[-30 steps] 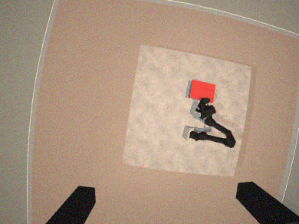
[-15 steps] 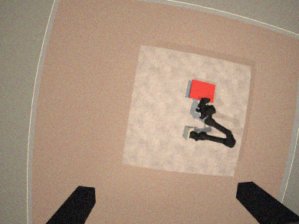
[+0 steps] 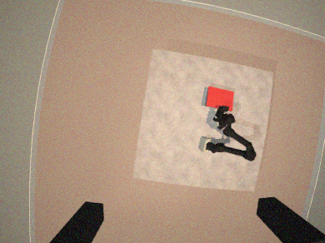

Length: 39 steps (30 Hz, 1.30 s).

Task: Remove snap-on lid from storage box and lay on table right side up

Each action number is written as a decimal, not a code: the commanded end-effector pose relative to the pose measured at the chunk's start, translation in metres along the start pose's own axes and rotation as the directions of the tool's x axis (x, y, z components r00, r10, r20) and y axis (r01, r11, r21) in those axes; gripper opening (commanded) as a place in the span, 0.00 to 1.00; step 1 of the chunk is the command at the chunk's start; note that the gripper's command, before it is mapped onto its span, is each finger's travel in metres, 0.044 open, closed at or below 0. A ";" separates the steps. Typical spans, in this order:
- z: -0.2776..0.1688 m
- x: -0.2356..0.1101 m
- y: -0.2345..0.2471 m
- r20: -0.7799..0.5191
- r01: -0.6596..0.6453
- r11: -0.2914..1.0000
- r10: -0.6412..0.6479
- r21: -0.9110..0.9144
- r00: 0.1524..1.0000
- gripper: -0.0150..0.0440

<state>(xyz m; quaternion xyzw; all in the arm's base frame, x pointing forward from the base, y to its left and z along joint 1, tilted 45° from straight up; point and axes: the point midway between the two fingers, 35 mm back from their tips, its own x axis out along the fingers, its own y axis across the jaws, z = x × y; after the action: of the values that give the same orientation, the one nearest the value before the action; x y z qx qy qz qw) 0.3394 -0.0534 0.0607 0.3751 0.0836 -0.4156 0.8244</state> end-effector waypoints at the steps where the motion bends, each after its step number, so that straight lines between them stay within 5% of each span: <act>1: 0.002 -0.004 0.007 0.003 -0.003 1.000 0.003 0.005 1.000 0.25; 39: 0.002 -0.018 0.060 0.002 -0.003 1.000 0.003 0.006 1.000 0.25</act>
<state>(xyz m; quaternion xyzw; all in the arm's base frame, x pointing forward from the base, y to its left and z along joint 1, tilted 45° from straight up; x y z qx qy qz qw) 0.3664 -0.0241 0.0993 0.3765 0.0820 -0.4148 0.8243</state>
